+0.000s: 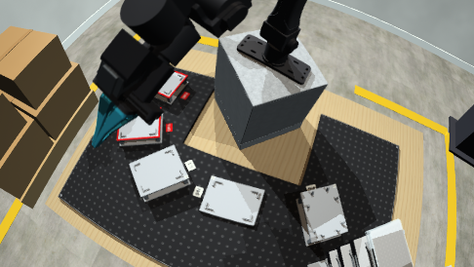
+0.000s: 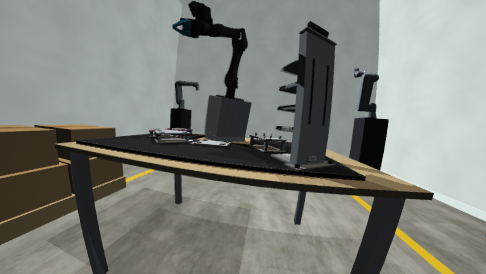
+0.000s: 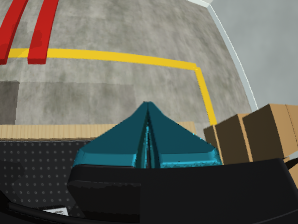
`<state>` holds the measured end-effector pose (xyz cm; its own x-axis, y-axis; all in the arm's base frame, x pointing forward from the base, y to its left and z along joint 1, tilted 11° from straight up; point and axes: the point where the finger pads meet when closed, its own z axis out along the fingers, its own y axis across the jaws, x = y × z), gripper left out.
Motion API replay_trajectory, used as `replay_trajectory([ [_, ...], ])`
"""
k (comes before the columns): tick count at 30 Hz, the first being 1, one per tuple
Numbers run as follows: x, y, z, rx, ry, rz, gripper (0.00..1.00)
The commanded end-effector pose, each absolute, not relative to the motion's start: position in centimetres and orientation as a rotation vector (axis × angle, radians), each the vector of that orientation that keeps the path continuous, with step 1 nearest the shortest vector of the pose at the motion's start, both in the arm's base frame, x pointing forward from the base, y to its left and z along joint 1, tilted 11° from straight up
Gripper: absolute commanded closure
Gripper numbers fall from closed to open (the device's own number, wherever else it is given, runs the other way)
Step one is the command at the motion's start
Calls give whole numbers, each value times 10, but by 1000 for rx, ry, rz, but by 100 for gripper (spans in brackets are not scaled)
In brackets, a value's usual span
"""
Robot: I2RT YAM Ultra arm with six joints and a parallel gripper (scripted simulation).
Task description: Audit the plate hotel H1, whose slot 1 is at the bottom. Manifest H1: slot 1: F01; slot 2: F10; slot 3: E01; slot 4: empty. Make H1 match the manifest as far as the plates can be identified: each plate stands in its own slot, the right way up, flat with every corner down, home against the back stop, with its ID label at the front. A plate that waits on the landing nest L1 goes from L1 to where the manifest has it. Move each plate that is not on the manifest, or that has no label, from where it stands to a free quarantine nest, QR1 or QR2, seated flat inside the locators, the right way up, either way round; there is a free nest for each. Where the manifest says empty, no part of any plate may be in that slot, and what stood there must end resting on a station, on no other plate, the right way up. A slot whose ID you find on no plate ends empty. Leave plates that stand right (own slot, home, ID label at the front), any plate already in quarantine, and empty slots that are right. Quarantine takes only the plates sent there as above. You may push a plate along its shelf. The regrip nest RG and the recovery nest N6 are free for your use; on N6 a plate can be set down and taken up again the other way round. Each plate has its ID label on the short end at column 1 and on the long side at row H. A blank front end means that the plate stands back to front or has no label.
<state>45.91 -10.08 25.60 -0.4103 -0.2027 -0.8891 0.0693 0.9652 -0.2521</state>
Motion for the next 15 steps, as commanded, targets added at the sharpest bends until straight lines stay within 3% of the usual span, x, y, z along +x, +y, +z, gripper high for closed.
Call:
replay_trajectory([
  [1, 456, -96, 253, -96, 2009, -265, 100],
  [15, 455, -80, 217, -112, 2105, -207, 100],
])
